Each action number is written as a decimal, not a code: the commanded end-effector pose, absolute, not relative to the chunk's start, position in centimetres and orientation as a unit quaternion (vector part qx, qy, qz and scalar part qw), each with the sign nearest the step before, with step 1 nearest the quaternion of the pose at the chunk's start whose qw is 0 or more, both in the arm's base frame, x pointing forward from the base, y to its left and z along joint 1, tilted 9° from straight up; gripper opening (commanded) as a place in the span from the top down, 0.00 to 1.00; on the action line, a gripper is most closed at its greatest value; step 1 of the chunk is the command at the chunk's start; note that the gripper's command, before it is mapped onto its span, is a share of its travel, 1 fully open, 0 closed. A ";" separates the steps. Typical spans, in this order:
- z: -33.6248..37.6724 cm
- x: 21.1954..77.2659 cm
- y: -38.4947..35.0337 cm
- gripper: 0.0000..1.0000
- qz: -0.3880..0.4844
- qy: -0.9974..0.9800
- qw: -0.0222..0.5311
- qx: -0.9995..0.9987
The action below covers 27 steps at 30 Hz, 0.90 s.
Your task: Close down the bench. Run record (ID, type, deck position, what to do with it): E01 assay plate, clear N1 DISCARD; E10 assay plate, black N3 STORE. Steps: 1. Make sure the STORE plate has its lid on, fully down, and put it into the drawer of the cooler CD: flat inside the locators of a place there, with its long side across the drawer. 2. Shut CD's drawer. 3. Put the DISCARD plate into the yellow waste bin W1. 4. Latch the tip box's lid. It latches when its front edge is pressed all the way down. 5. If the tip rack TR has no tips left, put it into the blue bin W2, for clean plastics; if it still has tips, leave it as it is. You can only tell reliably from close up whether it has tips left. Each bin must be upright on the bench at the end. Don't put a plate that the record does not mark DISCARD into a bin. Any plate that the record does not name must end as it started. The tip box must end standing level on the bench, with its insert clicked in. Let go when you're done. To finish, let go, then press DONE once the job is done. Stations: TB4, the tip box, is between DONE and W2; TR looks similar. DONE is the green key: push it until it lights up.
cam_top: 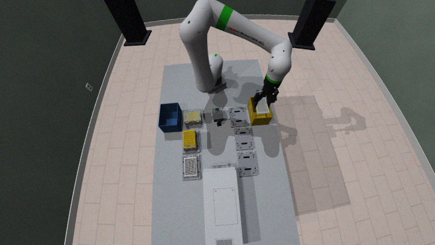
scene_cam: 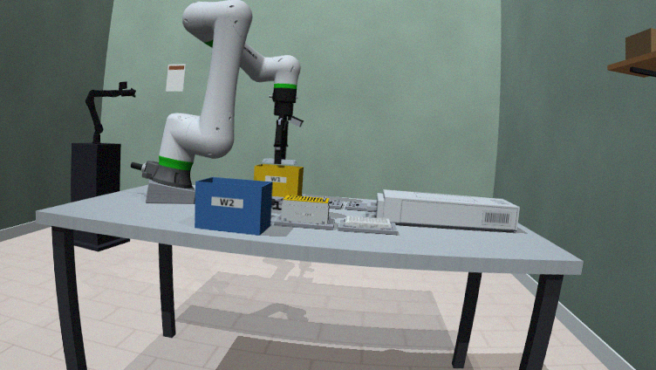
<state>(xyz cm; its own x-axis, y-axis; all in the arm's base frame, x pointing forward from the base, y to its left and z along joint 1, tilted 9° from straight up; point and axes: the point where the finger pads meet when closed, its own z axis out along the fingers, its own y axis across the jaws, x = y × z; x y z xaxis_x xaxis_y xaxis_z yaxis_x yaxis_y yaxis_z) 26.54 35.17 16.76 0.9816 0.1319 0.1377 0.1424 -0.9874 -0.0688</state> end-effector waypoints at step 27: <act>13.7 27.0 35.5 0.90 -0.067 -0.069 0.040 -0.995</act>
